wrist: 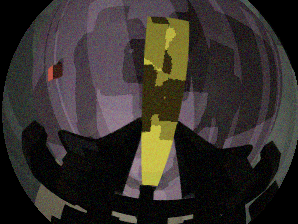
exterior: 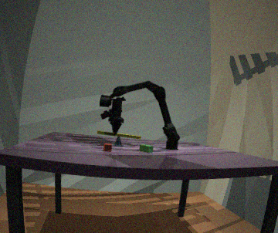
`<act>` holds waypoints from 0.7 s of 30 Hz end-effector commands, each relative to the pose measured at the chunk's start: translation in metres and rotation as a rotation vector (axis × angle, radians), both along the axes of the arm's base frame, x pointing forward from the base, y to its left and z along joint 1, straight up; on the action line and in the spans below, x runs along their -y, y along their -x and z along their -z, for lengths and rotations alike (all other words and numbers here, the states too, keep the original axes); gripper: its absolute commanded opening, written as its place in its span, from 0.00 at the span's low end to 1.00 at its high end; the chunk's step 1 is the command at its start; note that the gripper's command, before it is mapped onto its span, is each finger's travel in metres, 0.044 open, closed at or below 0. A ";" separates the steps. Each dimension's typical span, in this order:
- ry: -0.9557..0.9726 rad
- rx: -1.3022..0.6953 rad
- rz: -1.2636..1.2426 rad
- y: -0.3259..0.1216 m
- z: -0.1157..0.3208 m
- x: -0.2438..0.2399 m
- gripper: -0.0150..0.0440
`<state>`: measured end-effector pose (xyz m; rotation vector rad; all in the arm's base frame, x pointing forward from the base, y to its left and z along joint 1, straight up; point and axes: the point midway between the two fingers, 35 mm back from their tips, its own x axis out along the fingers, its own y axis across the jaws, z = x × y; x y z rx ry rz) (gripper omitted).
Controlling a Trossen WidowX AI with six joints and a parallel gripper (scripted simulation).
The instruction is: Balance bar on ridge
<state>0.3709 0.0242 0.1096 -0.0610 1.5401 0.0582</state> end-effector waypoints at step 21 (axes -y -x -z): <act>-0.003 0.002 -0.004 0.000 0.003 0.000 0.25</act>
